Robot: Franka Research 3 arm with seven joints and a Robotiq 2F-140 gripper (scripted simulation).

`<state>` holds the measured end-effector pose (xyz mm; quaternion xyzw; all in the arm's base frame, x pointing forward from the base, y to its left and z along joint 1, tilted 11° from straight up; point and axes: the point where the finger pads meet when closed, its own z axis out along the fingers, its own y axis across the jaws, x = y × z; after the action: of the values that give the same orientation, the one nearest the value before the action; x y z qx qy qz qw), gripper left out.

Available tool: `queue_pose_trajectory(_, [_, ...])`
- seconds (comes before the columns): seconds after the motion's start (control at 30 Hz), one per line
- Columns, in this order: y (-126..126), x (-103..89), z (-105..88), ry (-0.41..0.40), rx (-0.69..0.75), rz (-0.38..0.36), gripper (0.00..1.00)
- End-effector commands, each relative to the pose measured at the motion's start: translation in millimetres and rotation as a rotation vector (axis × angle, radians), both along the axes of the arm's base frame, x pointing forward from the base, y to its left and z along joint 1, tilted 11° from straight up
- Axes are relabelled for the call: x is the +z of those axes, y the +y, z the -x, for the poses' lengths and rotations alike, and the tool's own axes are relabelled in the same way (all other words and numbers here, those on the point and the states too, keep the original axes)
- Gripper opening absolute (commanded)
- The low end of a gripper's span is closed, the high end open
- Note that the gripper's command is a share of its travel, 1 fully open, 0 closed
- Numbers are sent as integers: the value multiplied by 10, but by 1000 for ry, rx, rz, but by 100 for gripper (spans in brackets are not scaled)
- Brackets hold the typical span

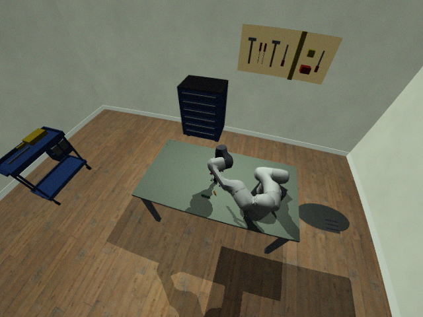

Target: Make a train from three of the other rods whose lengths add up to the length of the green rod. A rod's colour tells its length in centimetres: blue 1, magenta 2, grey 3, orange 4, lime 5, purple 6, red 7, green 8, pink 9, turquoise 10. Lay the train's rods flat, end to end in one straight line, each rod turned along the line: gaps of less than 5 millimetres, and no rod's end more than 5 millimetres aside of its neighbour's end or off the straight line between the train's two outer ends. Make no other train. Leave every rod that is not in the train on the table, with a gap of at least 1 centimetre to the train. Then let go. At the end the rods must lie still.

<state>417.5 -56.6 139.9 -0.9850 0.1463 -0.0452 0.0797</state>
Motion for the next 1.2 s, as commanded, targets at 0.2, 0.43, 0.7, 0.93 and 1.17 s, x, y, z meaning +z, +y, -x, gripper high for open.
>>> queue_pose_trajectory(0.2, [-23, -14, -72, 42, -254, -29, 100])
queue_pose_trajectory(0.43, [-58, -24, -125, 58, -366, -41, 100])
queue_pose_trajectory(0.7, [-95, -35, -183, 76, -488, -53, 100])
queue_pose_trajectory(0.93, [-128, -47, -236, 92, -598, -65, 100])
queue_pose_trajectory(1.17, [-161, -60, -288, 108, -709, -78, 100])
